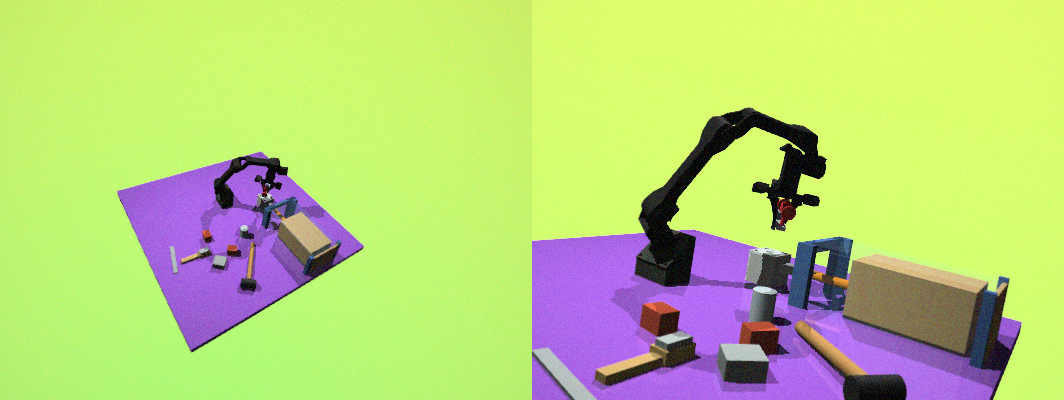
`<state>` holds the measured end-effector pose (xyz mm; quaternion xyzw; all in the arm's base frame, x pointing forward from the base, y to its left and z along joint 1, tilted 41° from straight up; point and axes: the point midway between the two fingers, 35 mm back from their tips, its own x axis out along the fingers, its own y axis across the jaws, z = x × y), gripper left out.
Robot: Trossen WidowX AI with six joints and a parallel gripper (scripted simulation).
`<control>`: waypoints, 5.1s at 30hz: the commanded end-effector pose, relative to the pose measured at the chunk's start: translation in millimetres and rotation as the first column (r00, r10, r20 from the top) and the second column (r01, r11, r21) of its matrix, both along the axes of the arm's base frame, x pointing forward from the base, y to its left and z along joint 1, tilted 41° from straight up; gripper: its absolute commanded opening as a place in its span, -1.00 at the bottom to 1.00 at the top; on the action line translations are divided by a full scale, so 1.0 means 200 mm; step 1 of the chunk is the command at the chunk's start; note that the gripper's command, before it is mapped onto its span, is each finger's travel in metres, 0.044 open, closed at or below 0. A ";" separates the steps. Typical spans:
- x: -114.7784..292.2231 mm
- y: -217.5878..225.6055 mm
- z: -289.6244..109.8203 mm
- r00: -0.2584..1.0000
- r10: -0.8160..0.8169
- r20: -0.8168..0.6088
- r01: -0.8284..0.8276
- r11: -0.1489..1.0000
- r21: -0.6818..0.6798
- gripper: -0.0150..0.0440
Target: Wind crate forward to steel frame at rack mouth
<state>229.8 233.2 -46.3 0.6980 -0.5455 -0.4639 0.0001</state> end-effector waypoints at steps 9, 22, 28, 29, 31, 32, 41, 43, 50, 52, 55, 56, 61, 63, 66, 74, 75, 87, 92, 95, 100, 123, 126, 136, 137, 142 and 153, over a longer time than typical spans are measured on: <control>0.00 0.01 0.01 1.000 0.003 -0.001 -0.003 1.000 0.003 -0.49; 0.00 0.01 0.01 1.000 0.003 -0.001 -0.003 1.000 0.003 -0.49; 0.00 0.01 0.01 1.000 0.003 -0.001 -0.003 1.000 0.003 -0.49; 0.00 0.01 0.01 1.000 0.003 -0.001 -0.003 1.000 0.003 -0.49; 0.00 0.01 0.01 1.000 0.003 -0.001 -0.003 1.000 0.003 -0.49; 0.00 0.01 0.01 1.000 0.003 -0.001 -0.003 1.000 0.003 -0.49; 0.00 0.01 0.01 1.000 0.003 -0.001 -0.003 1.000 0.003 -0.49; 0.00 0.01 0.01 1.000 0.003 -0.001 -0.003 1.000 0.003 -0.49; 0.00 0.01 0.01 1.000 0.003 -0.001 -0.003 1.000 0.003 -0.49; 0.00 0.01 0.01 1.000 0.003 -0.001 -0.003 1.000 0.003 -0.49; 0.00 0.01 0.01 1.000 0.003 -0.001 -0.003 1.000 0.003 -0.49; 0.00 0.01 0.01 1.000 0.003 -0.001 -0.003 1.000 0.003 -0.49; 0.00 0.01 0.01 1.000 0.003 -0.001 -0.003 1.000 0.003 -0.49; 0.00 0.01 0.01 1.000 0.003 -0.001 -0.003 1.000 0.003 -0.49; 0.00 0.01 0.01 1.000 0.003 -0.001 -0.003 1.000 0.003 -0.49; 0.00 0.01 0.01 1.000 0.003 -0.001 -0.003 1.000 0.003 -0.49; 0.00 0.01 0.01 1.000 0.003 -0.001 -0.003 1.000 0.003 -0.49; 0.00 0.01 0.01 1.000 0.003 -0.001 -0.003 1.000 0.003 -0.49; 0.00 0.01 0.01 1.000 0.003 -0.001 -0.003 1.000 0.003 -0.49; 0.00 0.01 0.01 1.000 0.003 -0.001 -0.003 1.000 0.003 -0.49; 0.00 0.01 0.01 1.000 0.003 -0.001 -0.003 1.000 0.003 -0.49; 0.00 0.01 0.01 1.000 0.003 -0.001 -0.003 1.000 0.003 -0.49; 0.00 0.01 0.01 1.000 0.003 -0.001 -0.003 1.000 0.003 -0.49; 0.00 0.01 0.01 1.000 0.003 -0.001 -0.003 1.000 0.003 -0.49; 0.00 0.01 0.01 1.000 0.003 -0.001 -0.003 1.000 0.003 -0.49; 0.00 0.01 0.01 1.000 0.003 -0.001 -0.003 1.000 0.003 -0.49; -0.01 -0.04 -0.06 1.000 0.019 0.019 -0.019 1.000 -0.016 -0.49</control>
